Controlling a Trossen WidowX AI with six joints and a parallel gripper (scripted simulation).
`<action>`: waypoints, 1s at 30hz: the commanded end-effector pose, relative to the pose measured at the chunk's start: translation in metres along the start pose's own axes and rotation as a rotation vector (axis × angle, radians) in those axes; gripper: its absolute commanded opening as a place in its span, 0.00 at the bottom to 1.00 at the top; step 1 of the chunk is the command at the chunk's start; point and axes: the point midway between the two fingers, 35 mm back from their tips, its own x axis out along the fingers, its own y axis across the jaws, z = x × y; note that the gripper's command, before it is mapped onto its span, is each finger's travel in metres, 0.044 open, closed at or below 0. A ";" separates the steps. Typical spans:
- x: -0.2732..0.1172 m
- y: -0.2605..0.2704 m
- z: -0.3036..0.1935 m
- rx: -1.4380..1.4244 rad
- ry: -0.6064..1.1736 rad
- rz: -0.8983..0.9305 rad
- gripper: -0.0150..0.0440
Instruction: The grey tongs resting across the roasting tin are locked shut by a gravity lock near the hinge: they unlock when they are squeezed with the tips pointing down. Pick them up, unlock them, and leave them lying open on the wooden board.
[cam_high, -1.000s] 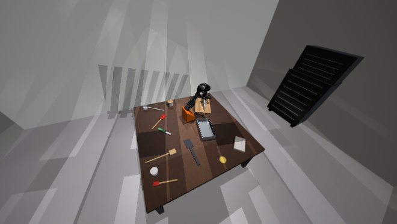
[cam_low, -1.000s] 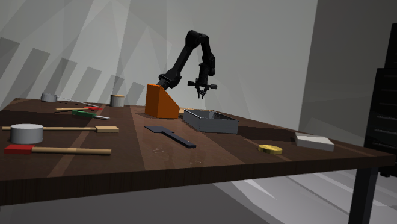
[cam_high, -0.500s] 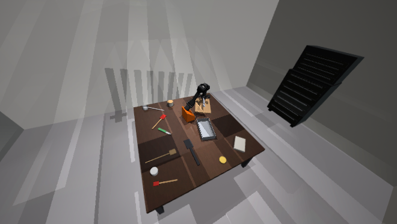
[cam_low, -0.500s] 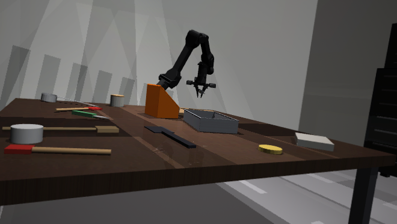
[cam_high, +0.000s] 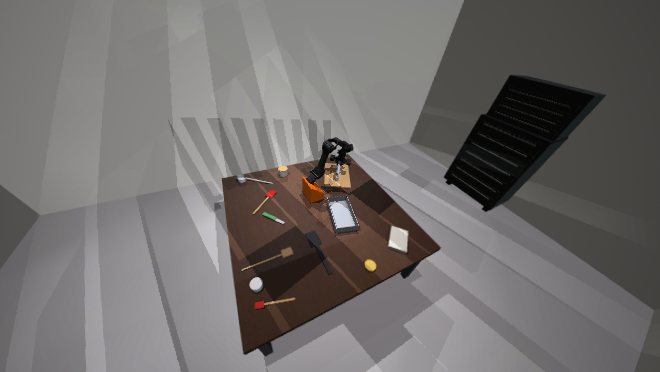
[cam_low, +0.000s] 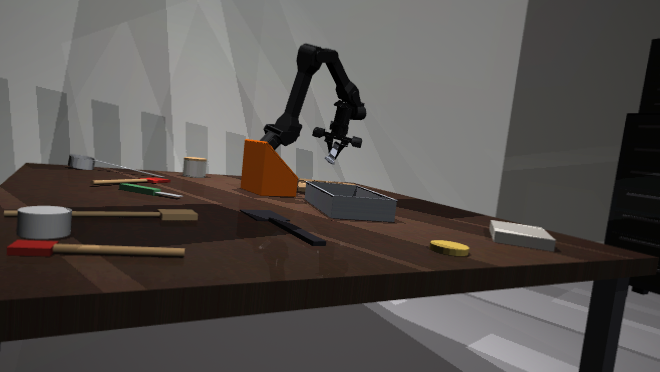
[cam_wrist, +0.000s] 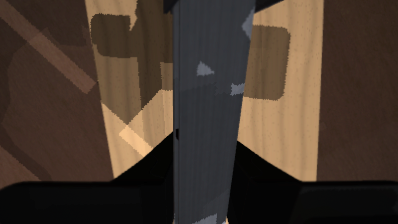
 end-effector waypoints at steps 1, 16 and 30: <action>-0.012 -0.001 0.001 0.014 -0.100 0.013 0.00; -0.046 -0.001 0.005 -0.004 -0.392 0.018 0.00; -0.082 0.010 0.008 -0.122 -0.644 -0.031 0.00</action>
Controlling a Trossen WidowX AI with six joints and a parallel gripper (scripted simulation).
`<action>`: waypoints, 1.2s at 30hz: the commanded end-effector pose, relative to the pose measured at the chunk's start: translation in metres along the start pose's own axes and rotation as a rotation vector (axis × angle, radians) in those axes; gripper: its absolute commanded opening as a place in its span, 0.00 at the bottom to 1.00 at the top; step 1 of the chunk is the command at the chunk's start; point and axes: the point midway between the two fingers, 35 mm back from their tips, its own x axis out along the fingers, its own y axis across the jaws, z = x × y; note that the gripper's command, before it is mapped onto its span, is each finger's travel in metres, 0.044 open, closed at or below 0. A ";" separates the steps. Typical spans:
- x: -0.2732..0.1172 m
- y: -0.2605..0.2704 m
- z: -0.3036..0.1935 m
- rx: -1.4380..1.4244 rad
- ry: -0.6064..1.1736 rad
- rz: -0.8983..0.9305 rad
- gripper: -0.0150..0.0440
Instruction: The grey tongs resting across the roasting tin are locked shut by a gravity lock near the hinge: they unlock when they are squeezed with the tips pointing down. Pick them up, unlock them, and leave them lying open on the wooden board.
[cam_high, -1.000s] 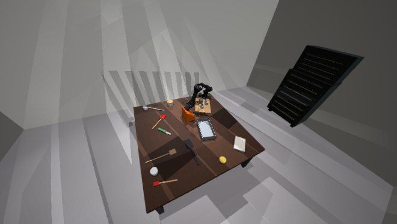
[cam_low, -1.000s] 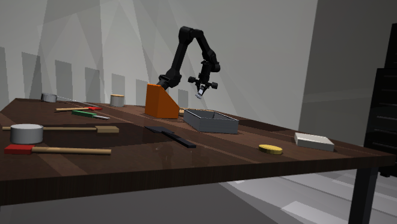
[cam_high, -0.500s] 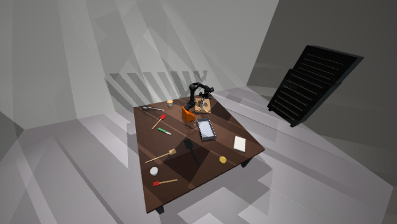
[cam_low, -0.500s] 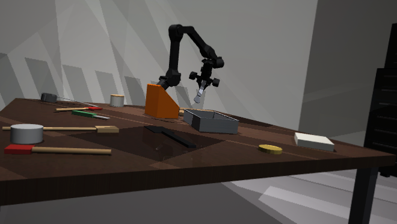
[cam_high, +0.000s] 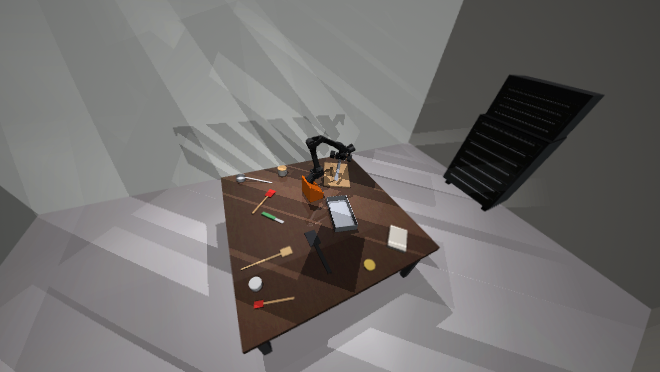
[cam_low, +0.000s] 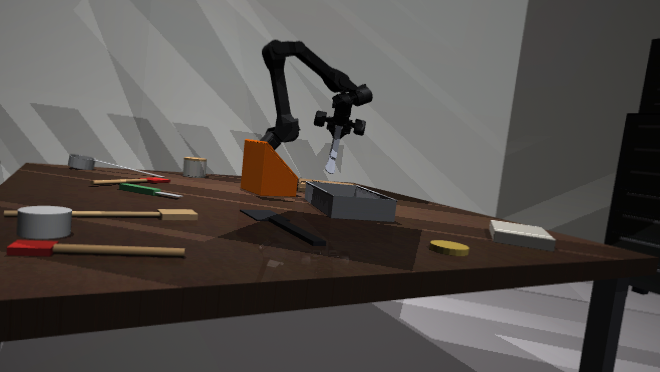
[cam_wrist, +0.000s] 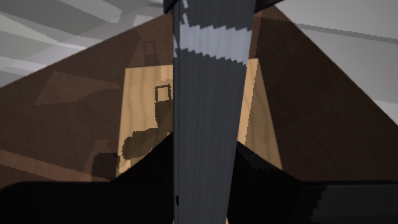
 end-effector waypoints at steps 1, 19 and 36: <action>-0.012 0.006 0.011 -0.070 -0.089 -0.011 0.00; -0.018 0.011 0.016 -0.116 -0.144 -0.016 0.00; -0.018 0.011 0.016 -0.116 -0.144 -0.016 0.00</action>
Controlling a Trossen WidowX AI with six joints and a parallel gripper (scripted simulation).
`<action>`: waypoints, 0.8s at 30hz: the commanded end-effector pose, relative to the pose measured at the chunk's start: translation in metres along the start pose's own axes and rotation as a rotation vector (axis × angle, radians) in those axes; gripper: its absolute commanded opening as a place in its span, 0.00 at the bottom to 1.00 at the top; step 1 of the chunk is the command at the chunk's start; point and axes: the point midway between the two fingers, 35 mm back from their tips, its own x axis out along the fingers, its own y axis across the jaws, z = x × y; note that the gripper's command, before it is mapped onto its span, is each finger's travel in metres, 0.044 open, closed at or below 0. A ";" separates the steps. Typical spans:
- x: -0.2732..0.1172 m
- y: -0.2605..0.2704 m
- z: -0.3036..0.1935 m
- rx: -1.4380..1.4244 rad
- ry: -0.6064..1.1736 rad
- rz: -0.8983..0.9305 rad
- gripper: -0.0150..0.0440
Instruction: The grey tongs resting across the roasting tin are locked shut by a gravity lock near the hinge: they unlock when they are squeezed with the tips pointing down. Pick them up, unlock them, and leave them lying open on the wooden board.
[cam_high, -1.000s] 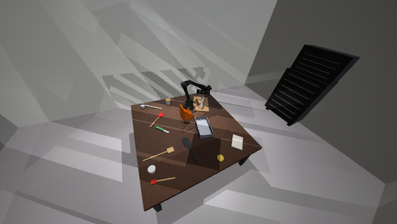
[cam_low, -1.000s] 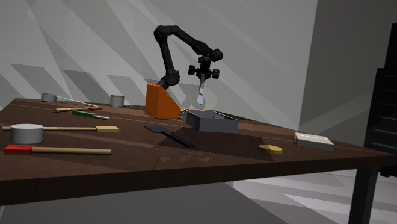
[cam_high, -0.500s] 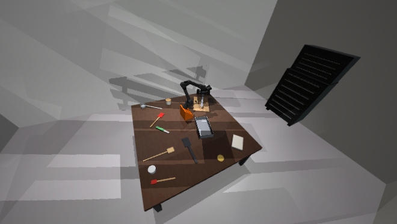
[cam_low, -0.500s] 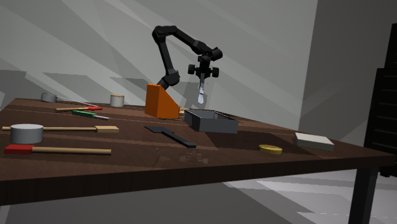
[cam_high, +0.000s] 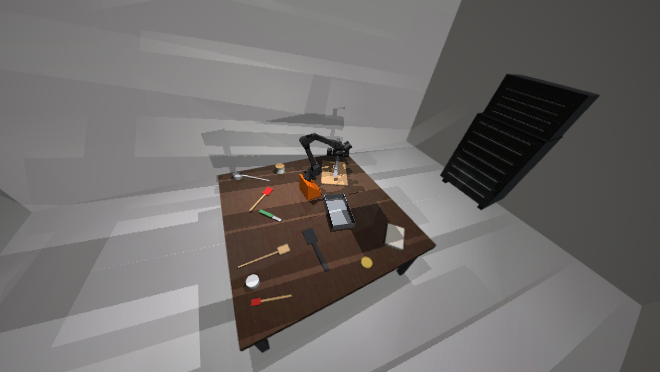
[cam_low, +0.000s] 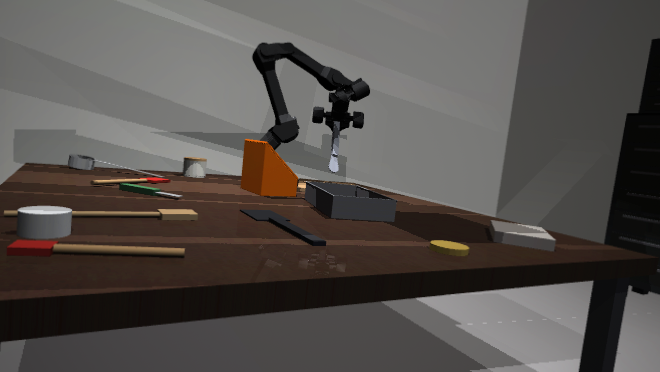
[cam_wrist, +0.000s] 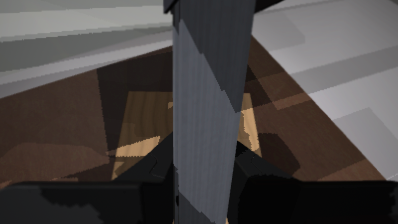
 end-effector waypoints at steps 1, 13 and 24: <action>-0.001 0.001 0.002 -0.010 -0.008 0.001 0.00; 0.002 -0.001 -0.001 0.010 0.014 0.003 0.00; 0.019 -0.009 -0.019 0.118 0.170 0.019 0.00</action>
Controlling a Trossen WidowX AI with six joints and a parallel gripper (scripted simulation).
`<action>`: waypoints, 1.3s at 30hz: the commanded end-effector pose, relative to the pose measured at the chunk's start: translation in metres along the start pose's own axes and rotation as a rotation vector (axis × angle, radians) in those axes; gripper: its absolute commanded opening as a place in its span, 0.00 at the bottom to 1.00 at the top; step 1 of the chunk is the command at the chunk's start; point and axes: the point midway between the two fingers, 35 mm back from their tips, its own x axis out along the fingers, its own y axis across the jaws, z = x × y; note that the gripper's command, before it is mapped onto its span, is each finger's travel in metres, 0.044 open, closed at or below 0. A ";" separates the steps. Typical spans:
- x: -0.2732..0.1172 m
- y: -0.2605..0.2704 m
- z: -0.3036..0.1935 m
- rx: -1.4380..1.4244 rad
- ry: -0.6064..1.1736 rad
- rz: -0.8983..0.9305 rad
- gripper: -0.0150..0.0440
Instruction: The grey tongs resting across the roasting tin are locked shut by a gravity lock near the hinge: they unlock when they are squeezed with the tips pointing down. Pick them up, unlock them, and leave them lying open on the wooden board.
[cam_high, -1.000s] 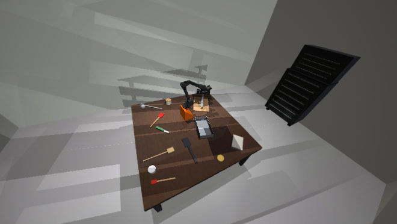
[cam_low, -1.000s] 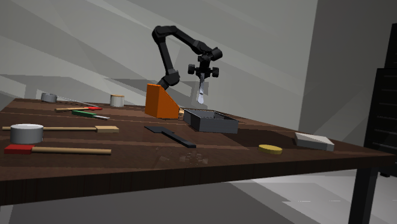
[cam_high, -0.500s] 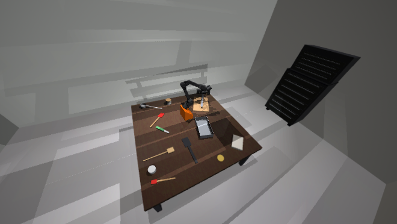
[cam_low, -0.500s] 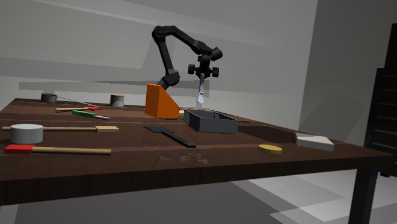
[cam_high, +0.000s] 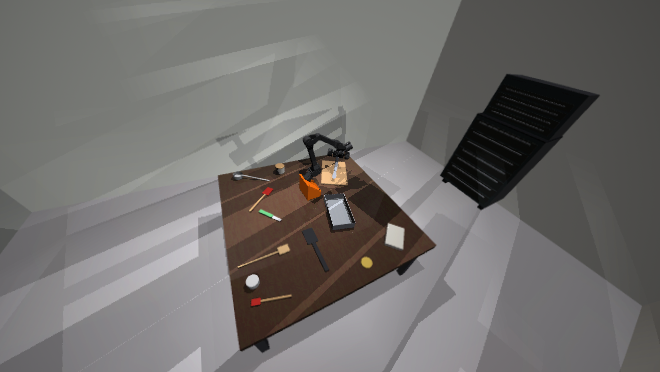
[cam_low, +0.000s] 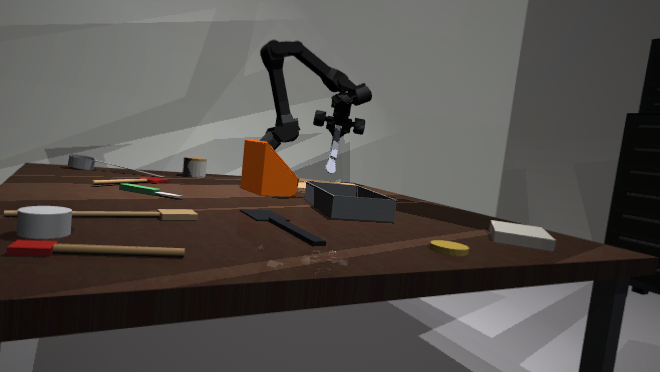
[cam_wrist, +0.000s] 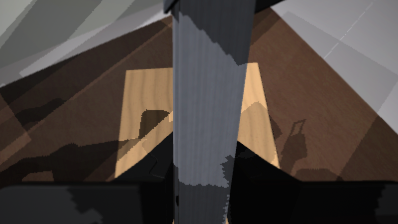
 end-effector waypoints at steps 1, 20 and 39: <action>0.007 -0.004 -0.004 0.037 0.064 0.006 0.00; 0.039 -0.007 -0.030 0.111 0.380 0.024 0.00; 0.064 -0.003 -0.045 0.026 0.688 -0.013 0.00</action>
